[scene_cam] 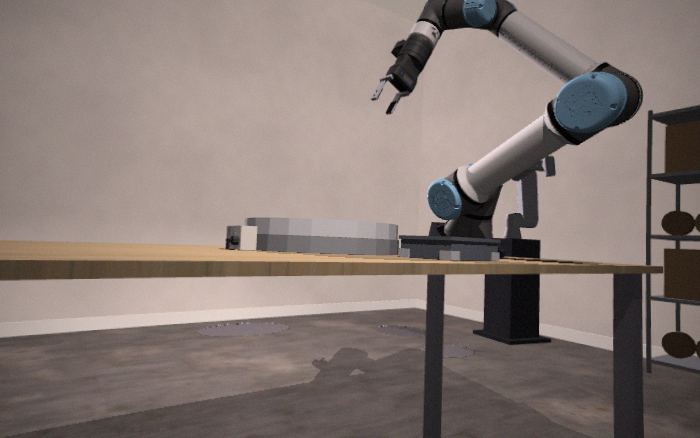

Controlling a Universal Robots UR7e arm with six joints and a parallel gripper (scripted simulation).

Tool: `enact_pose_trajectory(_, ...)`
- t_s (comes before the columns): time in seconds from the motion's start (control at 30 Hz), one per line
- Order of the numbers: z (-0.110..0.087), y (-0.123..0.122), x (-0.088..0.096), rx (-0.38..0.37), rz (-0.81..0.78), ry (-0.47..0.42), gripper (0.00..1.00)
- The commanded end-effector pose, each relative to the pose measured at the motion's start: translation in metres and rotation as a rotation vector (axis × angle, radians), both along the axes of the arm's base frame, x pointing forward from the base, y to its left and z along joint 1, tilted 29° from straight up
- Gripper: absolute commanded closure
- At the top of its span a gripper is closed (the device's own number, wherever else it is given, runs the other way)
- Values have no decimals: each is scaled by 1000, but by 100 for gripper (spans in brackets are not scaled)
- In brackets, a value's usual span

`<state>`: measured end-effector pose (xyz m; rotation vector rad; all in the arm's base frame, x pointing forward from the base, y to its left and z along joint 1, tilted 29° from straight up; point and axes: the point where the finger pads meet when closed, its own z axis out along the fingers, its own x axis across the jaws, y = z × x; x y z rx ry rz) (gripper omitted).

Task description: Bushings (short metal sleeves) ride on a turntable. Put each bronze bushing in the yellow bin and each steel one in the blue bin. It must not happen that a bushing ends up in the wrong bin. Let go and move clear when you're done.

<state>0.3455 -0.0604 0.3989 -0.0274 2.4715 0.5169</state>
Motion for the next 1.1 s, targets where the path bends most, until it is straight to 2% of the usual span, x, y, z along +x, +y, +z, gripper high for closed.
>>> enact_pose_trajectory(0.0,0,-1,0,5,67,141,0)
enact_pose_trajectory(0.1,0,-1,0,5,69,144,0)
enact_pose_trajectory(0.13,1,-1,0,8,94,190,0)
enact_pose_trajectory(0.23,1,-1,0,8,94,190,0)
enact_pose_trajectory(0.3,0,-1,-1,13,135,261,0)
enact_pose_trajectory(0.53,1,-1,-2,19,190,362,0)
enact_pose_trajectory(0.63,1,-1,-3,20,194,372,0)
enact_pose_trajectory(0.67,1,-1,-3,23,219,417,0)
enact_pose_trajectory(1.0,1,-1,-3,23,219,417,0)
enact_pose_trajectory(1.07,0,-1,-1,20,213,395,0)
